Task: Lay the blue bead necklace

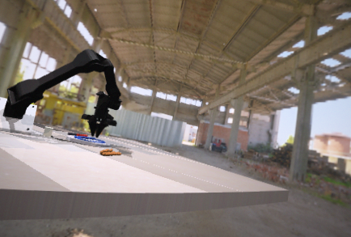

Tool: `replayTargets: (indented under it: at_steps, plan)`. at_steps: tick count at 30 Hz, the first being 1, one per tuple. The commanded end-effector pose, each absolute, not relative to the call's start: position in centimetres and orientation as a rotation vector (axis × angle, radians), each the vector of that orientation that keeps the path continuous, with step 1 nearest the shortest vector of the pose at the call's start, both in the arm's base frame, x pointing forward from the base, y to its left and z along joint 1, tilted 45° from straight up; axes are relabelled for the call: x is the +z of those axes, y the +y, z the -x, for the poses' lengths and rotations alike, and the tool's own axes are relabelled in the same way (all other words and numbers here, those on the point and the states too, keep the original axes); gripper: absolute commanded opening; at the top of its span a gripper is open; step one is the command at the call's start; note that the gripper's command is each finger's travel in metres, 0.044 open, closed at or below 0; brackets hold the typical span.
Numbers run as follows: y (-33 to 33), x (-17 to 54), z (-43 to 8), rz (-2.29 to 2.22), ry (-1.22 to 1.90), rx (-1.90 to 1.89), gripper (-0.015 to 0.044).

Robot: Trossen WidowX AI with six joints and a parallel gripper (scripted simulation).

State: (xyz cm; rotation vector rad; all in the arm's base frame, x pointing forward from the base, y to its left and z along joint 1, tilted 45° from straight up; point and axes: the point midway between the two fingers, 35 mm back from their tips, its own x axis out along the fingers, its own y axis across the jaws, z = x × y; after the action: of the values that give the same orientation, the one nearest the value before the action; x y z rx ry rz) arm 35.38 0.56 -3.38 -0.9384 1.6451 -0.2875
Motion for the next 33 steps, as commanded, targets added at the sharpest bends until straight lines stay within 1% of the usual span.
replayTargets:
  at_steps: [1, 6, 10, 11, 33]
  plan:
    - [0.07, -3.86, -35.33, 0.949, 1.646, -0.284, 0.012]
    - [-0.22, -4.13, -35.3, 0.95, 1.647, -0.283, 0.012]
    - [-0.09, -3.95, -35.29, 0.94, 1.648, -0.287, 0.0015]
    - [-0.09, -3.95, -35.29, 0.94, 1.648, -0.287, 0.0]
    - [-0.09, -3.95, -35.29, 0.94, 1.648, -0.287, 0.0]
